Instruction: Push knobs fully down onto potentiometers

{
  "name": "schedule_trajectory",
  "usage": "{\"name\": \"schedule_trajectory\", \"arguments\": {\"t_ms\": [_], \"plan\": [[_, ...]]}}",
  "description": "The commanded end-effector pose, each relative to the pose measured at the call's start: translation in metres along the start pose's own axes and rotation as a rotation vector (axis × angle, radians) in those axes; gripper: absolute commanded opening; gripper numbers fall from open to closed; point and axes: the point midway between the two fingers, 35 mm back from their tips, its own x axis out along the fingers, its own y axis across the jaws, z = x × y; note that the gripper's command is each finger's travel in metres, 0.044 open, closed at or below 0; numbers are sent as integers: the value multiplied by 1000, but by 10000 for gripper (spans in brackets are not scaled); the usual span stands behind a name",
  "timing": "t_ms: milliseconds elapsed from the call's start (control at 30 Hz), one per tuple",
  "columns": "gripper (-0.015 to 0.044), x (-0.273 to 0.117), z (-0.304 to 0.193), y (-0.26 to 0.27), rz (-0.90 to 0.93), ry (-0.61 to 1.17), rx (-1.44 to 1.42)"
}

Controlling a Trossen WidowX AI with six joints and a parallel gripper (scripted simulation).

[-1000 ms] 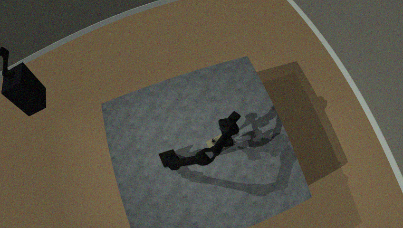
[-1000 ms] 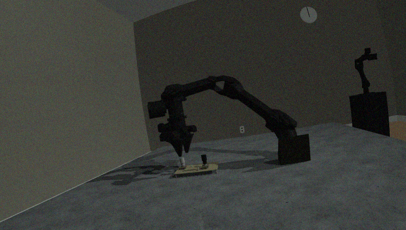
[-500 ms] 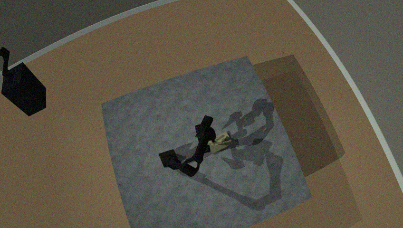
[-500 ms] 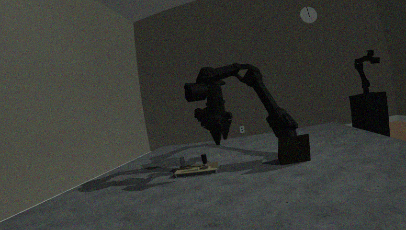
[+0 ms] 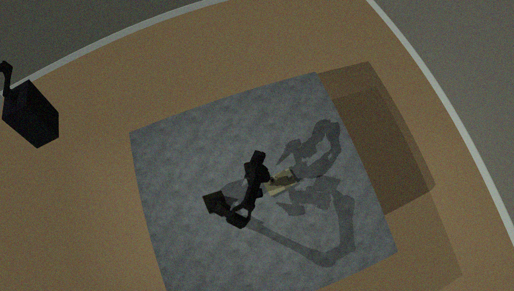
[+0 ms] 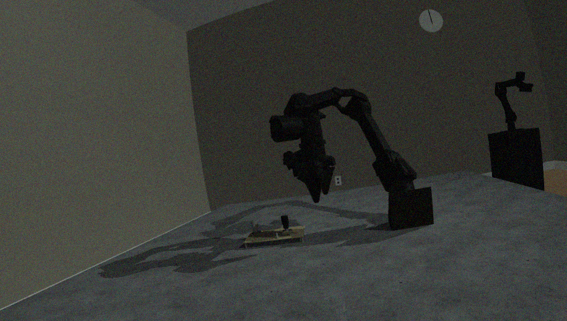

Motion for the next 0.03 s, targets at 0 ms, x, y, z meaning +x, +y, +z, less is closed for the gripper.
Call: {"name": "schedule_trajectory", "arguments": {"t_ms": [0], "plan": [[440,0,-1,0,4,1,6]]}}
